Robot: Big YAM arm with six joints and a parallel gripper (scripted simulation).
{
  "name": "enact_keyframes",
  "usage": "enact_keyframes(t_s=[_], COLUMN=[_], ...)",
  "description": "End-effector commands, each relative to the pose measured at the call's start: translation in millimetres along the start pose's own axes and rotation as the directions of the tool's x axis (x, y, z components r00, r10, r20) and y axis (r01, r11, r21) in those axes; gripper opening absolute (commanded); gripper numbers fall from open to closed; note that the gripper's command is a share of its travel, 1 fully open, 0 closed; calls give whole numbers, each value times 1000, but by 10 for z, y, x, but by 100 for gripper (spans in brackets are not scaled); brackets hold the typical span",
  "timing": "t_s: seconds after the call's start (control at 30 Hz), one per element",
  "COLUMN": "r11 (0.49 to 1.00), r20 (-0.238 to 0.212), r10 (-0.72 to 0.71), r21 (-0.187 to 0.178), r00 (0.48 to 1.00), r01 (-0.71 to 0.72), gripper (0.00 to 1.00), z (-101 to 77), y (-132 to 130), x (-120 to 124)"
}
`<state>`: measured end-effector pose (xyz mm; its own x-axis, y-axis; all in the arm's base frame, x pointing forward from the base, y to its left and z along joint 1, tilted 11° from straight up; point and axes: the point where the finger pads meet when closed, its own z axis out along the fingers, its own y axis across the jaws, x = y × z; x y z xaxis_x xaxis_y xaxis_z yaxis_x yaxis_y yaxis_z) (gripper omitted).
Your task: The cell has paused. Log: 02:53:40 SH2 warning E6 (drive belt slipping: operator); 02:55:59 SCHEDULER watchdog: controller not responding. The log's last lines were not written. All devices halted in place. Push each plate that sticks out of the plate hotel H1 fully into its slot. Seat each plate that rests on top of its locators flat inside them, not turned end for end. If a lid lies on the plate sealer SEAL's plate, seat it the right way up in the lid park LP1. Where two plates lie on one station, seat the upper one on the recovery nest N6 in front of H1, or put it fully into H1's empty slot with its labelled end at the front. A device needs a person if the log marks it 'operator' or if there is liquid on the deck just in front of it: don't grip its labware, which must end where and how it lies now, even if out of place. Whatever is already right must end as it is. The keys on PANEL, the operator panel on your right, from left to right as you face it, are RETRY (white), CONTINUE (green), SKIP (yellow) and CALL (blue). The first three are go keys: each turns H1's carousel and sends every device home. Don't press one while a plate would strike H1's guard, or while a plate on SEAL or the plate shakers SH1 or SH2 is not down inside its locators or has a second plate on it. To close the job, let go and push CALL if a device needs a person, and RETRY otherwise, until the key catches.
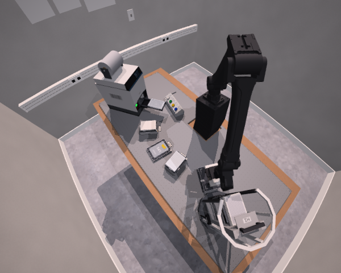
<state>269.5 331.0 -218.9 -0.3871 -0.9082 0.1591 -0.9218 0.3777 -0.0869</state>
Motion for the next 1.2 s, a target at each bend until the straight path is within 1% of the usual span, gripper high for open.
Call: enact_keyframes(t_s=[0.0,0.1,0.13,0.2,0.37,0.43,0.67,0.7,0.77,1.0,1.17], r11=[1000,1000,1000,1000,1000,1000,1000,1000,1000,1000,1000], r20=[27,28,21,28,27,20,26,19,26,20,25], r10=[7,8,4,4,8,6,7,6,6,5,8], r21=[8,8,7,8,8,6,8,6,8,6,7], r00=[1000,1000,1000,1000,1000,1000,1000,1000,1000,1000,1000], r01=[-7,-8,-5,-4,-8,-6,-7,-7,-6,-5,-8], gripper=[84,84,84,84,84,84,84,84,84,84,84], z=[44,54,62,82,137,170,209,220,240,323,366], y=[-99,-104,-81,-84,-102,-85,-98,-88,-92,-82,-100], x=[-163,-164,-152,-171,-166,-128,-159,-142,-161,-126,-150])
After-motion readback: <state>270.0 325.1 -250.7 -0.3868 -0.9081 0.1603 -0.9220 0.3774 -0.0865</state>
